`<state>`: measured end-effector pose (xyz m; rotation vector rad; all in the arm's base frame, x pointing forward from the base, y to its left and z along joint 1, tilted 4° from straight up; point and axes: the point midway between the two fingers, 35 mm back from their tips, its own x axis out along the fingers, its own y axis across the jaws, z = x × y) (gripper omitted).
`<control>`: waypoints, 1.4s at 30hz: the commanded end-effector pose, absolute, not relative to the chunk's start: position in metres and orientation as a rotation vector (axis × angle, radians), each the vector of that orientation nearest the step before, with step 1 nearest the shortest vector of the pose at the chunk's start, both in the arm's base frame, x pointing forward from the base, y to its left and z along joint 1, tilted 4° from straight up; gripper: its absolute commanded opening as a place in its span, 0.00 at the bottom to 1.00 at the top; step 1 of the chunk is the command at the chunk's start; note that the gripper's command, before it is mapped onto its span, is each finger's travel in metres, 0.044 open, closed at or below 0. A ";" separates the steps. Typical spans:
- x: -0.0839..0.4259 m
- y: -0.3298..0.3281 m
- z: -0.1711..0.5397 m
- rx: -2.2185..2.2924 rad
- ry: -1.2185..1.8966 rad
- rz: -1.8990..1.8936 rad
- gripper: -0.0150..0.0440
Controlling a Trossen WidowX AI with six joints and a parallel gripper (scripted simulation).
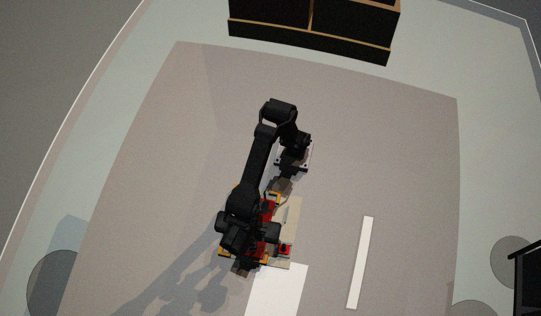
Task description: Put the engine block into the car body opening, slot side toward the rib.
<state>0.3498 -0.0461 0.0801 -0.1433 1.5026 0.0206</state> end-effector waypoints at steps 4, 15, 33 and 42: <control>0.350 -0.046 0.078 -0.143 1.501 0.028 0.52; 0.350 -0.046 0.078 -0.144 1.503 0.021 0.75; 0.349 -0.045 0.092 -0.143 1.501 0.028 1.00; 0.349 -0.045 0.092 -0.143 1.501 0.028 1.00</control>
